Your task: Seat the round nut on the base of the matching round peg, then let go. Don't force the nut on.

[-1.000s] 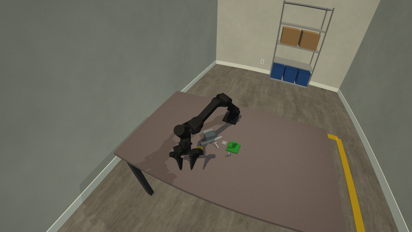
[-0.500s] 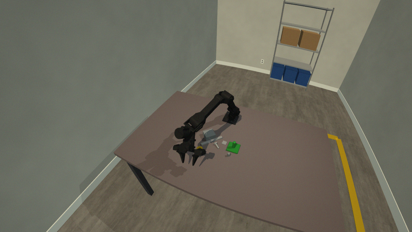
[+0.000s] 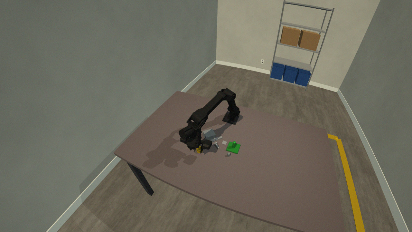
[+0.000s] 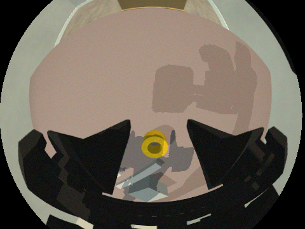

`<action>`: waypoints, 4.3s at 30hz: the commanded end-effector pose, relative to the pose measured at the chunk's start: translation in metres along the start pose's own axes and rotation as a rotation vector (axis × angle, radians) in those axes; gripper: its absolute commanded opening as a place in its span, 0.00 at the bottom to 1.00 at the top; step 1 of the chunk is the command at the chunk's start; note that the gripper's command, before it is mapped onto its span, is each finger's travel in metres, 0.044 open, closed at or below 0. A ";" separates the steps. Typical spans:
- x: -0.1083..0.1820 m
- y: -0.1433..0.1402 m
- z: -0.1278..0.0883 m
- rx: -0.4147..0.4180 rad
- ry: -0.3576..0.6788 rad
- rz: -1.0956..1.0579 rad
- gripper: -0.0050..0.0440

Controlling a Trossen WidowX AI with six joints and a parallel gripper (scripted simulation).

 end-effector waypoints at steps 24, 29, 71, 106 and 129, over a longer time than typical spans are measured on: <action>0.038 -0.003 0.012 0.069 0.135 -0.076 0.76; 0.039 -0.004 0.020 0.069 0.135 -0.076 0.76; 0.029 -0.002 -0.015 0.070 0.135 -0.076 0.09; 0.024 0.006 -0.098 0.071 0.136 -0.075 0.00; 0.046 0.059 -0.096 0.074 0.135 -0.048 0.00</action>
Point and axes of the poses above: the point midway between the two fingers, 35 mm back from their tips, its own z axis out along the fingers, its own y axis across the jaws, x = y × z, the point moved 1 cm from there along -z, back along the fingers, and after that the axes turned 14 degrees about z, right-handed, at the moved point
